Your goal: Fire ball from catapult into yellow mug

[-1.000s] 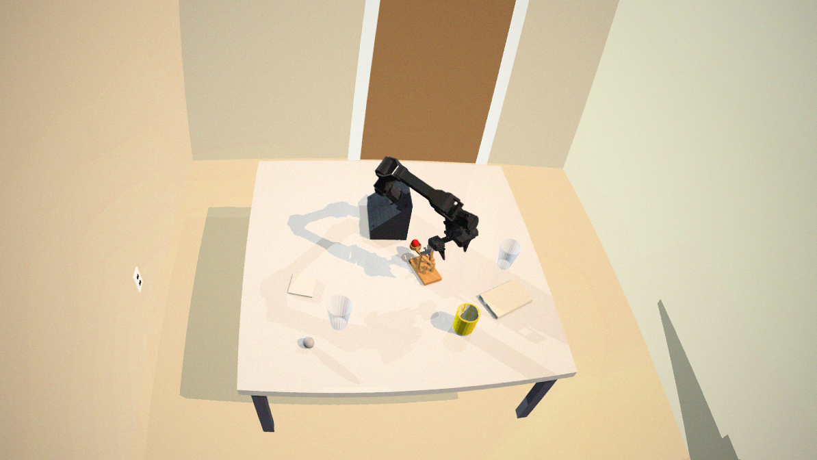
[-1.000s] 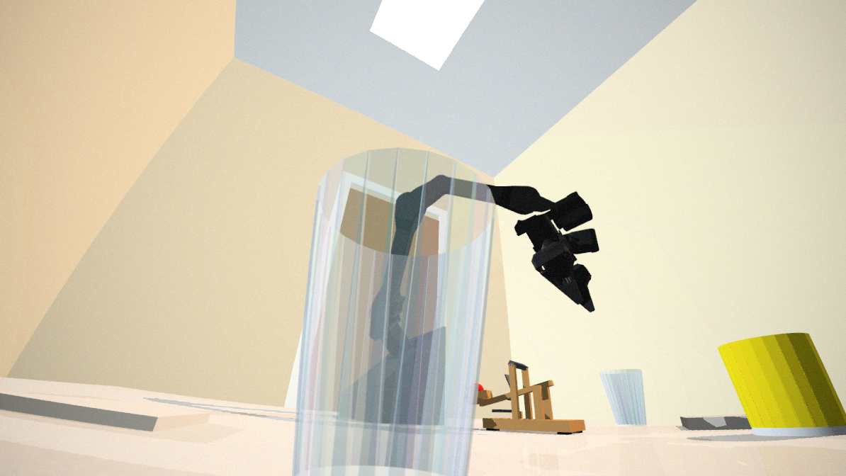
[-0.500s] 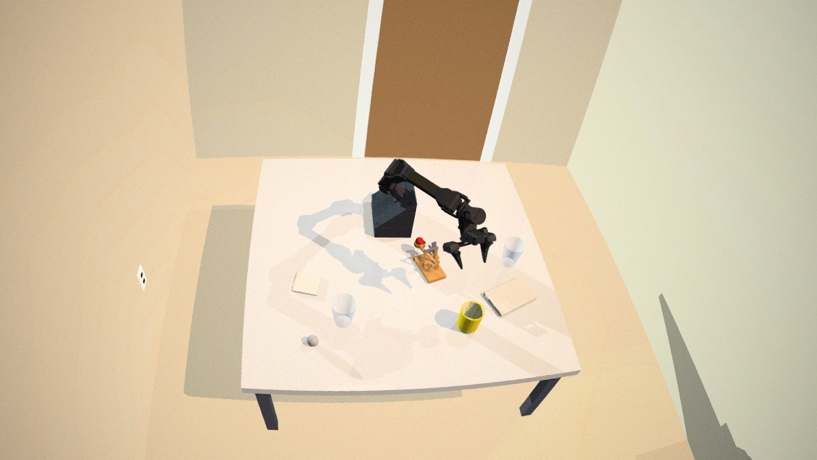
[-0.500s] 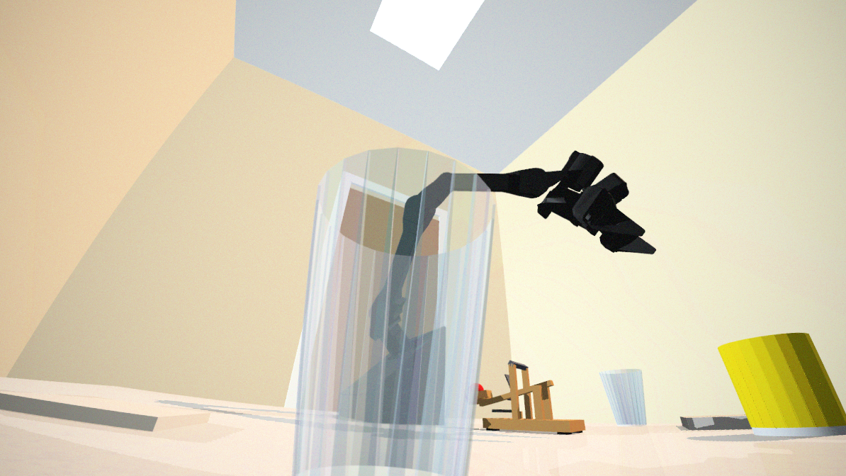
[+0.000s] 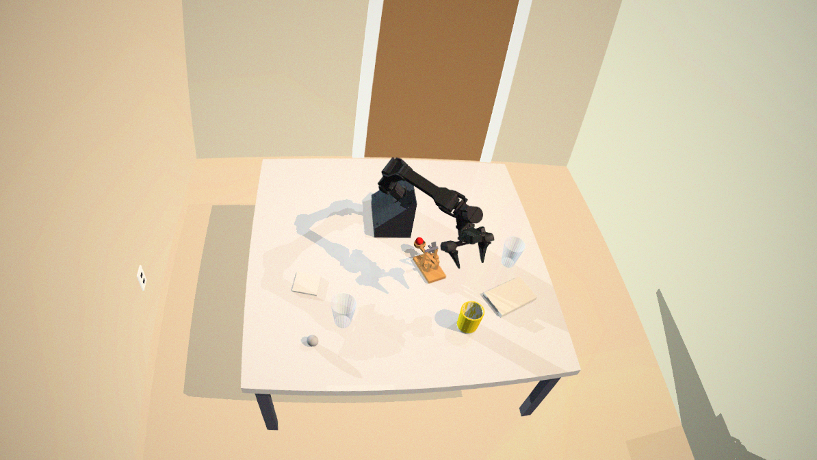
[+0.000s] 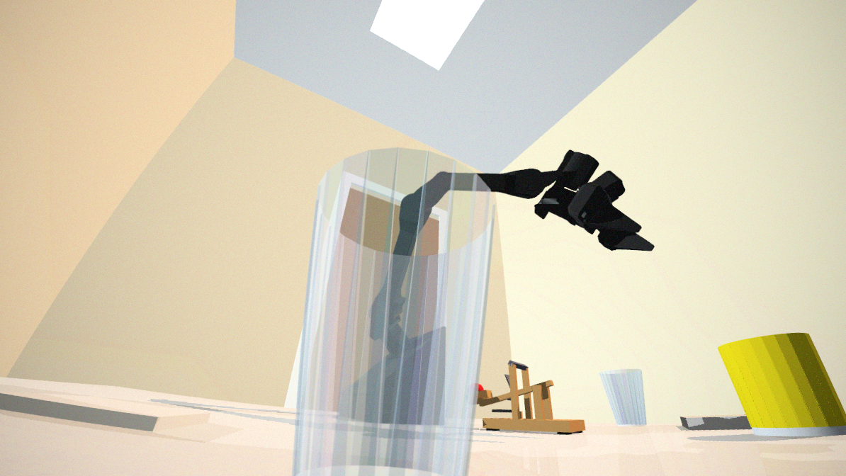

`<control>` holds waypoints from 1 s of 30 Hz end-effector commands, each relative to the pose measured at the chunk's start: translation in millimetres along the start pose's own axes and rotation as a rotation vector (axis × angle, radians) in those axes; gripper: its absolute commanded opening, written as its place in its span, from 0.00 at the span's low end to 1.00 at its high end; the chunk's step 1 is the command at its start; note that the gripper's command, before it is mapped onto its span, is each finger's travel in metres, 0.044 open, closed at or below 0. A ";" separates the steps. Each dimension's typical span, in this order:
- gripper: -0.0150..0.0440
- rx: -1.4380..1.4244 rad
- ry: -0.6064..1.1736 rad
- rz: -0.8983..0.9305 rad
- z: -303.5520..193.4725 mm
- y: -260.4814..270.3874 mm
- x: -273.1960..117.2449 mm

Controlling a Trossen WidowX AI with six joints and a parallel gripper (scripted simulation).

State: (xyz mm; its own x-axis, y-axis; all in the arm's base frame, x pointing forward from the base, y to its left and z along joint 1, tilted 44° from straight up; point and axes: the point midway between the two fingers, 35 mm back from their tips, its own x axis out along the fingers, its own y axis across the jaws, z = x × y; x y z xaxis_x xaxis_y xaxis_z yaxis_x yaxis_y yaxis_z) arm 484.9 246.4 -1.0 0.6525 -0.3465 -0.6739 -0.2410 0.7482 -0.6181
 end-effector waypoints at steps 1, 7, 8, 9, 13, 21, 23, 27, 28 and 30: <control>1.00 0.000 0.006 -0.009 1.9 -3.8 5.6; 0.73 0.000 0.006 -0.009 1.9 -3.8 5.6; 0.69 0.000 0.006 -0.009 1.9 -3.8 5.6; 0.64 0.000 0.006 -0.009 1.9 -3.8 5.6; 0.47 0.000 0.006 -0.009 1.9 -3.8 5.6; 0.25 0.000 0.006 -0.009 1.9 -3.8 5.6; 0.25 0.000 0.006 -0.009 1.9 -3.8 5.6; 0.25 0.000 0.006 -0.009 1.9 -3.8 5.6; 0.25 0.000 0.006 -0.009 1.9 -3.8 5.6; 0.25 0.000 0.006 -0.009 1.9 -3.8 5.6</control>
State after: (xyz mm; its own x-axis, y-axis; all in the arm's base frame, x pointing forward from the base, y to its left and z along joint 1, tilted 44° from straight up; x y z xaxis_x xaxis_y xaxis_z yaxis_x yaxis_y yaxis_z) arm 490.7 244.1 -1.2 0.6521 -0.3517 -0.6717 -0.2339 0.7493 -0.6195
